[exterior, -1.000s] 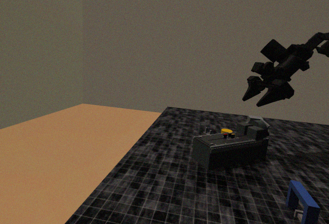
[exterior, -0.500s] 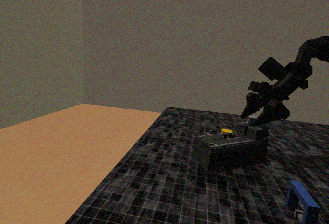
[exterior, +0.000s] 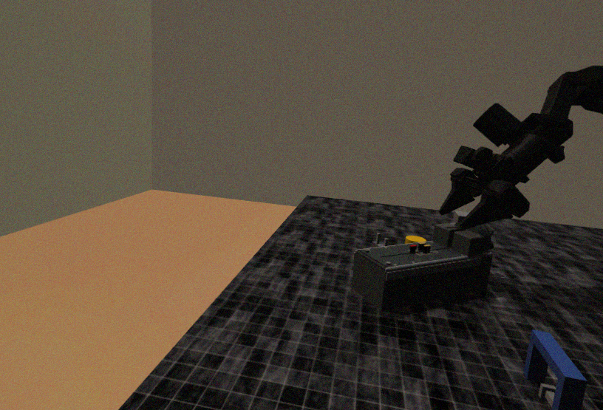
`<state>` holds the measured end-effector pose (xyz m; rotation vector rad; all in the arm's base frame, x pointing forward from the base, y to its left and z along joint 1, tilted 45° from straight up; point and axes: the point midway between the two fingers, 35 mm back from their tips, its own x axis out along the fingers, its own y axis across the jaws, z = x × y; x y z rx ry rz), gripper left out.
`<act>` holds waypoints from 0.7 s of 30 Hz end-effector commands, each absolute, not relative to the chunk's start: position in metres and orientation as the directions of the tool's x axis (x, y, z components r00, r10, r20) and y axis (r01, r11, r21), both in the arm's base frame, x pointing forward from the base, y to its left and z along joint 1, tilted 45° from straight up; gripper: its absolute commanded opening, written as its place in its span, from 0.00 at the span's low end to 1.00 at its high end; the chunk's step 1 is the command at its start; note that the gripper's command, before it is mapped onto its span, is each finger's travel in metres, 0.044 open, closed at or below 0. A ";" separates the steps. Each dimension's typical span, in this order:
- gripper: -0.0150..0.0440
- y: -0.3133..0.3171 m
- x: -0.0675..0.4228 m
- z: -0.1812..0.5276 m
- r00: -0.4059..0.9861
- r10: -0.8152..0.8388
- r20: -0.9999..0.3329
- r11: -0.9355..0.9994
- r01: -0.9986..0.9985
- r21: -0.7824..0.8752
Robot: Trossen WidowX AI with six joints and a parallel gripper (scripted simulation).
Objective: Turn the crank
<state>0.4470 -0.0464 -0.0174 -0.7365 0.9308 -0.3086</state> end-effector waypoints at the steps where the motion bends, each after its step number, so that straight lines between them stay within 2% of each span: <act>1: 1.00 -0.041 0.449 -0.013 0.578 -0.535 -0.616 0.719 -0.071 -0.692; 8: 1.00 -0.005 0.454 0.025 0.577 -0.537 -0.615 0.721 -0.065 -0.690; 21: 1.00 -0.041 0.416 0.064 0.546 -0.432 -0.718 0.711 -0.284 -0.643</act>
